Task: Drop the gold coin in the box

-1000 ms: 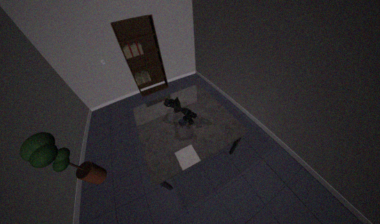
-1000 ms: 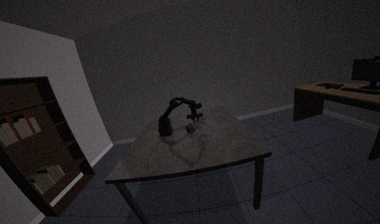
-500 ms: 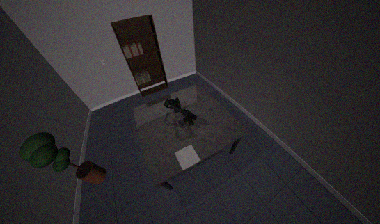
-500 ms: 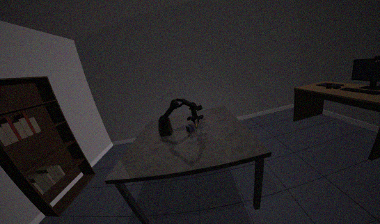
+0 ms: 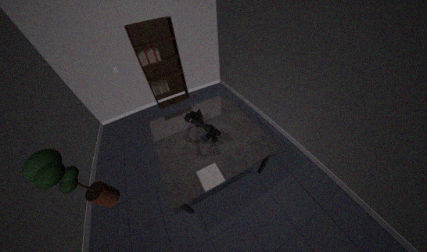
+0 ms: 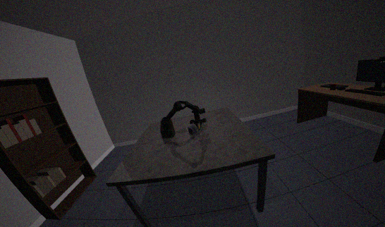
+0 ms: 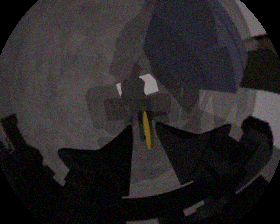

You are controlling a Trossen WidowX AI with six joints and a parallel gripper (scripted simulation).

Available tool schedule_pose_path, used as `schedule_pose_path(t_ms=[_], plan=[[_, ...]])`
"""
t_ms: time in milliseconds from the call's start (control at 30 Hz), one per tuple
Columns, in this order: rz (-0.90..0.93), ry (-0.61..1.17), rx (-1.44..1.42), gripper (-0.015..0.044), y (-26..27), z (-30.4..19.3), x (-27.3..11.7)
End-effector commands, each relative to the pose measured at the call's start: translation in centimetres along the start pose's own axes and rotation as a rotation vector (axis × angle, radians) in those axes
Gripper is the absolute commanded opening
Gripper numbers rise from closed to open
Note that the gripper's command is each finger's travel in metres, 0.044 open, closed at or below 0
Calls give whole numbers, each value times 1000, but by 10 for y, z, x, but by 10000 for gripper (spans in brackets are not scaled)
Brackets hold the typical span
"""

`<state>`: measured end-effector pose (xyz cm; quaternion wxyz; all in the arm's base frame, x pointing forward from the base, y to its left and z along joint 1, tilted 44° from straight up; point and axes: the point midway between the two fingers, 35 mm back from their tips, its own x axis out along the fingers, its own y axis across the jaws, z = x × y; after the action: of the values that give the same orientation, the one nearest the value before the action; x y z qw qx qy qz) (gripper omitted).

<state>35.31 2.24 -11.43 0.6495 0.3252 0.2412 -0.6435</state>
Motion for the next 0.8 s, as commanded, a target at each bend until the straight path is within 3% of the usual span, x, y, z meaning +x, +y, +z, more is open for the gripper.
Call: schedule_pose_path(t_ms=[0,100,233,767], plan=[[-6,-8,-9,108,-3,1,4],[-6,-8,-9,29,-3,1,4],[-6,-8,-9,3,-3,1,4],[-6,-5,-10,0,-1,-1,-14]])
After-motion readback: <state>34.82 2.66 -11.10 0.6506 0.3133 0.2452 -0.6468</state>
